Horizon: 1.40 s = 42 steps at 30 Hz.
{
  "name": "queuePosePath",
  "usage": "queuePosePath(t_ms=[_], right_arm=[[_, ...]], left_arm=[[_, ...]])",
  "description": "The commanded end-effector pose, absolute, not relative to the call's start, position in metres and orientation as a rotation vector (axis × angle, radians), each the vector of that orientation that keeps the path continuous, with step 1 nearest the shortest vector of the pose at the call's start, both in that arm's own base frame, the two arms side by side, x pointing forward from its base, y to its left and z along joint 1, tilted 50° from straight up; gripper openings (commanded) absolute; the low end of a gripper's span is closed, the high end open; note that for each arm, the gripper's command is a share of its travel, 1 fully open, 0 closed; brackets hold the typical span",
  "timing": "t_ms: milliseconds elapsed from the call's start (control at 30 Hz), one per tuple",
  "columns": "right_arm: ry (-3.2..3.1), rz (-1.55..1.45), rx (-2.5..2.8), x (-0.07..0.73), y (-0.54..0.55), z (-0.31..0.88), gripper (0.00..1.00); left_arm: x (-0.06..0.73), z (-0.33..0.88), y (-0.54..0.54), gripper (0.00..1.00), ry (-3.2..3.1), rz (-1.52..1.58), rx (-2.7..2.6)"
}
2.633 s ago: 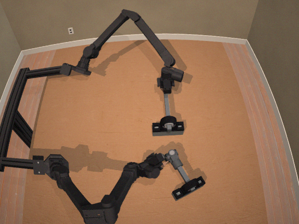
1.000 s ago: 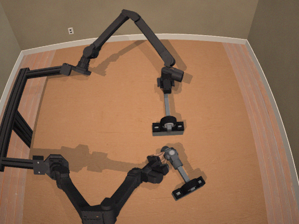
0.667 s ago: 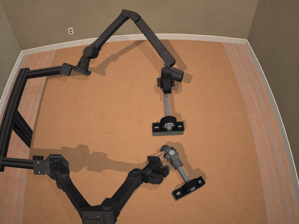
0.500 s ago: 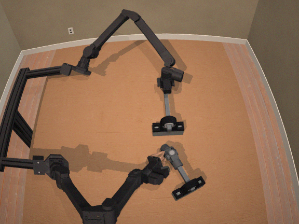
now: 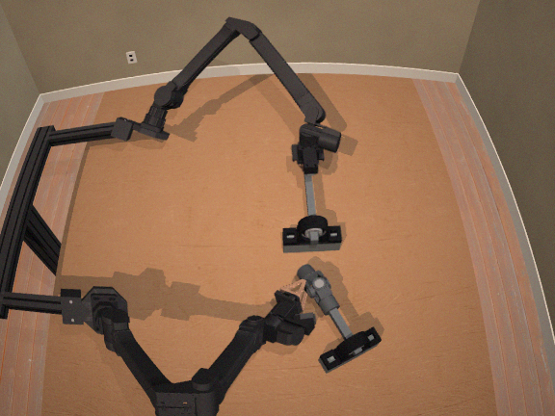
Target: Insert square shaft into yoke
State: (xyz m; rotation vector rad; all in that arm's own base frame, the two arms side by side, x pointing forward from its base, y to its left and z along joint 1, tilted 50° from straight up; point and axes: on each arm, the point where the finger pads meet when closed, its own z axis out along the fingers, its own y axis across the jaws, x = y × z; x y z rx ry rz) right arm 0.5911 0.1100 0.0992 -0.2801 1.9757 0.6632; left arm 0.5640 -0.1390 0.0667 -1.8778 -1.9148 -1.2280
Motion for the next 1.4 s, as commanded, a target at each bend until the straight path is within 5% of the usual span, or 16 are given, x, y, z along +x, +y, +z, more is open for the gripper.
queuePosePath(t_ms=[0, 1367], right_arm=[[1.976, 0.744, -0.205, 0.595, 0.108, 0.099, 0.34], [1.974, 1.067, -0.034, 0.589, 0.119, 0.102, 0.34]], left_arm=[[0.57, 0.075, -0.146, 0.18, -1.923, -1.249, -1.89], [0.57, 0.075, -0.146, 0.18, -1.923, -1.249, -1.89]])
